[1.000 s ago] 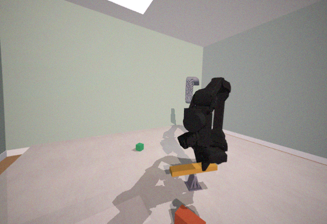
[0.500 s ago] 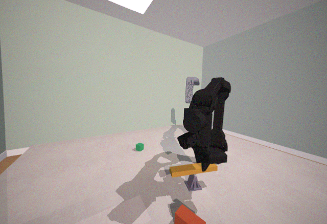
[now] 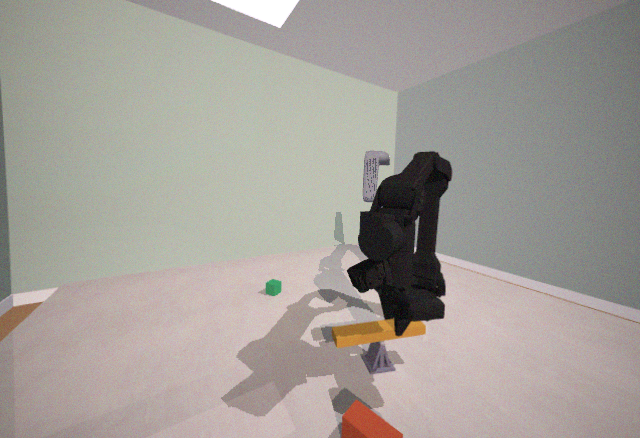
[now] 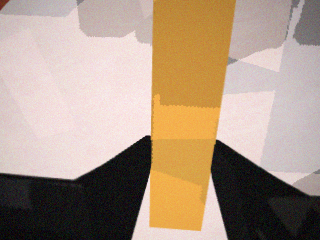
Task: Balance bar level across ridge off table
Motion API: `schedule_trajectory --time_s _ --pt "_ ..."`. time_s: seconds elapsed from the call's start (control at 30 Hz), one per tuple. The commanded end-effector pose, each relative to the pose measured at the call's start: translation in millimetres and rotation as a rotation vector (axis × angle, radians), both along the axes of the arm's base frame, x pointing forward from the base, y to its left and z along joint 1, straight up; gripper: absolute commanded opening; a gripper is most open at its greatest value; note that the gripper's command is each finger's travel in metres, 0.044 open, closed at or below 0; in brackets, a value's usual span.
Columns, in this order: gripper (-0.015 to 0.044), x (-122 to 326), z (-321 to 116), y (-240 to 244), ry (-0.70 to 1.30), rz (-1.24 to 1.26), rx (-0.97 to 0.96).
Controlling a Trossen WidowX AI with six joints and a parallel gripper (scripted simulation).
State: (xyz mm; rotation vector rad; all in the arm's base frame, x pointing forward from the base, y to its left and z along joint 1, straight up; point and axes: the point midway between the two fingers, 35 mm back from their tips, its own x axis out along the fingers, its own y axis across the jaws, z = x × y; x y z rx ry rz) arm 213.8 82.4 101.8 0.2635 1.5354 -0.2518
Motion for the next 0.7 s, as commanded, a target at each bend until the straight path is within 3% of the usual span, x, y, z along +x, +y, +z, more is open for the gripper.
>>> schedule_trajectory --time_s 0.0,0.67 --pt "0.0 0.1 -0.5 0.6 0.0 -0.004 0.004" --pt "0.0 0.2 -2.1 0.6 0.0 -0.004 0.004"
